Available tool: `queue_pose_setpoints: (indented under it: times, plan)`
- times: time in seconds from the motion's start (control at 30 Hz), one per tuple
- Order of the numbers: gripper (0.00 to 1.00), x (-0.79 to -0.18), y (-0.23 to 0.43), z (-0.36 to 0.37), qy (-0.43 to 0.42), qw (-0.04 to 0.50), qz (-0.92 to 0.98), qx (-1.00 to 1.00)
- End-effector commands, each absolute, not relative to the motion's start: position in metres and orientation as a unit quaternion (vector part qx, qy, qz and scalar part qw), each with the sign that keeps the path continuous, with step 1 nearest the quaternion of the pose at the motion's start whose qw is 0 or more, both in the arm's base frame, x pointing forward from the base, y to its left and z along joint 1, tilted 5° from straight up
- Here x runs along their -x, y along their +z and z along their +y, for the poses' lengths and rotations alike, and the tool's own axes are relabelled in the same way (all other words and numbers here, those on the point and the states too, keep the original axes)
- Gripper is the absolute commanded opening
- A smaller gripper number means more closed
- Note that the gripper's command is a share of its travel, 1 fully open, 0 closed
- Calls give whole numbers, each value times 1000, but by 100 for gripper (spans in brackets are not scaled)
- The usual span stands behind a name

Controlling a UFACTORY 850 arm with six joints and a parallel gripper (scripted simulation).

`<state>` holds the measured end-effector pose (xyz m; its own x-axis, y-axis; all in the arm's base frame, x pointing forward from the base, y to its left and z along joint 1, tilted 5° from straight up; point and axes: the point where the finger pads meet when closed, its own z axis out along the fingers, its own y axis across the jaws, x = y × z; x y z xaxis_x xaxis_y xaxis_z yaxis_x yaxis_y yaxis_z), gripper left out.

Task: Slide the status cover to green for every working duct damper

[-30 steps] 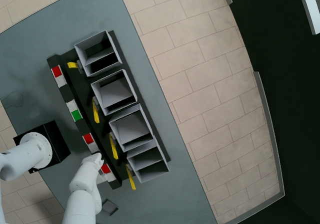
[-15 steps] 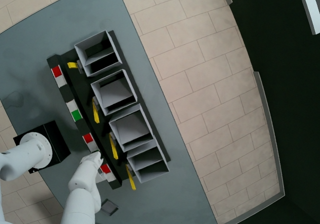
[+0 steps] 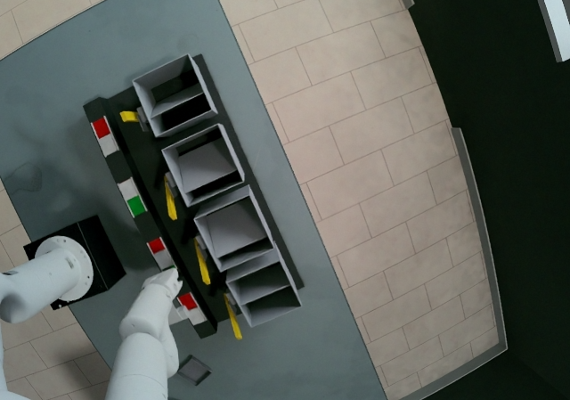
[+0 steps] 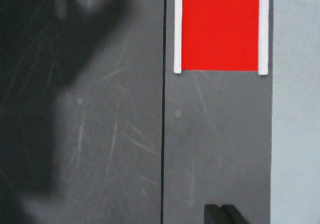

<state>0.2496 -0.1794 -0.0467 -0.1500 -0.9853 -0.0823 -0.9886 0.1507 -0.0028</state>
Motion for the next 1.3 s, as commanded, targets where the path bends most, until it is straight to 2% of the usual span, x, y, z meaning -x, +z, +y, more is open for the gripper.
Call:
queue_pose_setpoints:
  times: [0.0,1.27]
  plan:
    - [0,-250,-46,-177,25,32,758,651]
    - [0,-253,-45,-158,25,32,758,651]
